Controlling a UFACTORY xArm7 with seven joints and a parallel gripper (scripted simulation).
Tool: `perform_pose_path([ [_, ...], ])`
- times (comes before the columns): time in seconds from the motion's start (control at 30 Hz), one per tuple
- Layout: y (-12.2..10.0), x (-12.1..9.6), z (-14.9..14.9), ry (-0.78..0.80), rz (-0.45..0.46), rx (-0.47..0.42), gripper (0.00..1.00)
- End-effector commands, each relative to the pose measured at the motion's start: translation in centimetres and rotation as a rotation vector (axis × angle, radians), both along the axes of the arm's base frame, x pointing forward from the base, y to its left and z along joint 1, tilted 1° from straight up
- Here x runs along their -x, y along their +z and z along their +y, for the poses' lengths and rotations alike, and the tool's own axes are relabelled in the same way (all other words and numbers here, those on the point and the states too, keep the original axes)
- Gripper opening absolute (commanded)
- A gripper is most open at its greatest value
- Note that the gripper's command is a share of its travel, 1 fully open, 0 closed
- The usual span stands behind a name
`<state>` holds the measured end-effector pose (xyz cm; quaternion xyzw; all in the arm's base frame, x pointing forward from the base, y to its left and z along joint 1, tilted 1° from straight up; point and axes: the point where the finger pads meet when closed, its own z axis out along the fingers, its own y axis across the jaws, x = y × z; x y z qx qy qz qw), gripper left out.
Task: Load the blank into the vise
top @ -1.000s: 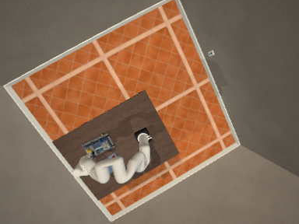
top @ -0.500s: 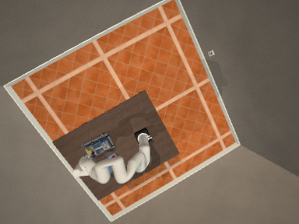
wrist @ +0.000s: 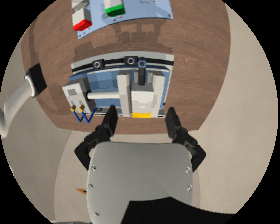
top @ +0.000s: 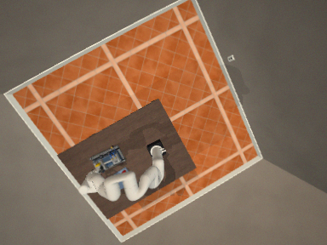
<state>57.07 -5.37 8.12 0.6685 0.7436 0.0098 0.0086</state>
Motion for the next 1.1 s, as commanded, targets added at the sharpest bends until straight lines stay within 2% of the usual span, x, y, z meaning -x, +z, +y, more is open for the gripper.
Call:
perform_pose_path([
  [0.0,0.3,-0.1,0.0,0.000,-0.005,0.001,1.00],
  [0.1,0.3,-0.1,0.0,0.000,-0.005,0.001,1.00],
  [0.43,6.3,0.0,0.0,0.000,-0.005,0.001,1.00],
  [0.7,6.4,0.0,0.0,0.000,-0.008,0.001,1.00],
  [1.0,10.1,0.2,0.0,0.000,-0.005,0.001,1.00],
  [1.07,10.1,0.2,0.0,0.000,-0.005,0.001,1.00],
])
